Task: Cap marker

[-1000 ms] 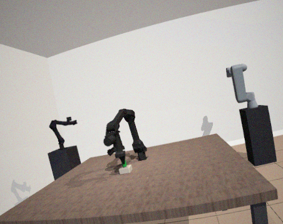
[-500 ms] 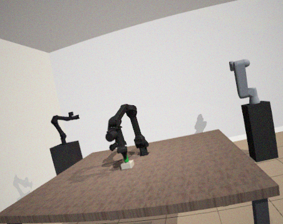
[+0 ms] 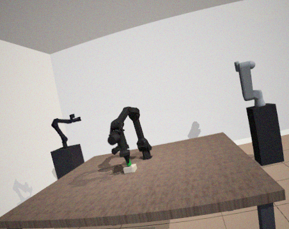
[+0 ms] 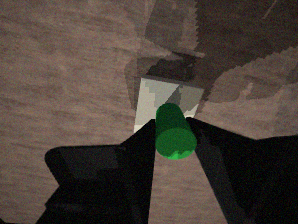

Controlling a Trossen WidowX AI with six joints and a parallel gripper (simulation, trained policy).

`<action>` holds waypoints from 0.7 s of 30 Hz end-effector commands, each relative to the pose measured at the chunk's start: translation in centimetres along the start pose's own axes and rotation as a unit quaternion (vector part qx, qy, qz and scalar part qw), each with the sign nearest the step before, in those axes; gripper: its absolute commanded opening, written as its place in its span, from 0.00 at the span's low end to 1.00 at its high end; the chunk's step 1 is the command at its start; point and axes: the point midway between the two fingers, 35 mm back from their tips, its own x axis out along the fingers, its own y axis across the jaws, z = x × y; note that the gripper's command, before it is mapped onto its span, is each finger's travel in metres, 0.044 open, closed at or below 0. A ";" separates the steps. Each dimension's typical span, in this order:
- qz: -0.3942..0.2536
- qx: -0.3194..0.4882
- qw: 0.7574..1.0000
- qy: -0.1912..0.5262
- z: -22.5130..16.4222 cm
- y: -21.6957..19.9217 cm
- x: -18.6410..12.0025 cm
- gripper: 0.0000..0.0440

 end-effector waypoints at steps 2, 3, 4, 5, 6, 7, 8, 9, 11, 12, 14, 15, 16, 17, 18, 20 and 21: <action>-0.031 0.002 1.000 0.001 0.4 -0.9 1.6 0.27; -0.031 0.002 1.000 0.001 0.4 -0.9 1.6 0.27; -0.031 0.002 1.000 0.001 0.4 -0.9 1.6 0.27; -0.031 0.002 1.000 0.001 0.4 -0.9 1.6 0.28; -0.031 0.002 1.000 0.001 0.4 -0.9 1.6 0.28; -0.031 0.002 1.000 0.001 0.4 -0.9 1.6 0.28; -0.031 0.002 1.000 0.001 0.4 -0.9 1.6 0.28; -0.031 0.002 1.000 0.001 0.4 -0.9 1.6 0.29; -0.031 0.001 1.000 0.000 0.4 -0.9 1.6 0.29; -0.031 0.001 1.000 0.000 0.4 -0.9 1.6 0.30; -0.031 0.001 1.000 0.000 0.4 -0.9 1.6 0.30; -0.031 0.001 1.000 0.000 0.4 -0.9 1.6 0.30; -0.031 0.001 1.000 0.000 0.4 -0.9 1.6 0.31; -0.031 0.001 1.000 0.000 0.4 -0.9 1.6 0.31; -0.031 0.001 1.000 0.000 0.4 -0.9 1.6 0.31; -0.031 0.000 1.000 0.000 0.4 -0.9 1.6 0.32; -0.031 0.000 1.000 0.000 0.4 -0.9 1.6 0.32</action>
